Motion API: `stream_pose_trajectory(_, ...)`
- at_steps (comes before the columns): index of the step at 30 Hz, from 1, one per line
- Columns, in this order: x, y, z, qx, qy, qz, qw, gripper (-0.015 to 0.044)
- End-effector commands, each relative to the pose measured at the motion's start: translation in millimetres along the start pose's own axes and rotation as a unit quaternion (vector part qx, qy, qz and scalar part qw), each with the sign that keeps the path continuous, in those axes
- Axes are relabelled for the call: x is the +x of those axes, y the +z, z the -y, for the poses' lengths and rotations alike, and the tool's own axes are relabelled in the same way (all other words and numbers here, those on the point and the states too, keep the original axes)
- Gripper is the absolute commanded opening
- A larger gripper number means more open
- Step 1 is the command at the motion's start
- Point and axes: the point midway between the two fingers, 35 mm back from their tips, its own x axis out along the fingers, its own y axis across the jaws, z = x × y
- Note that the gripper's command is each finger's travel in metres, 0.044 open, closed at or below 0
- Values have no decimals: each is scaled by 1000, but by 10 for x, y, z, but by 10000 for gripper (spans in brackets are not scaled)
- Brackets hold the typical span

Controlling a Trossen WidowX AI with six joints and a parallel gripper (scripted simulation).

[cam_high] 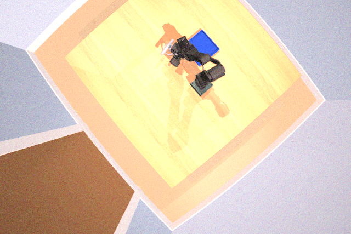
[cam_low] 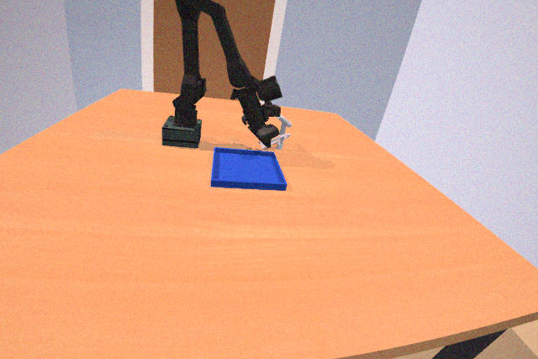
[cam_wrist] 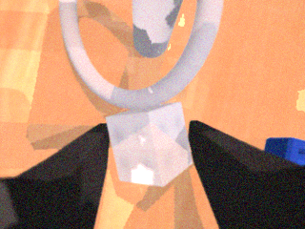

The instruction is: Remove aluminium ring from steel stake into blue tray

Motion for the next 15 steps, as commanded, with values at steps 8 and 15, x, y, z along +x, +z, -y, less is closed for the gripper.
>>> stream_pose_trajectory(8,-94,61,4,1,-1,-1,1000,0)
stream_pose_trajectory(15,-183,111,4,2,-2,-3,1000,0)
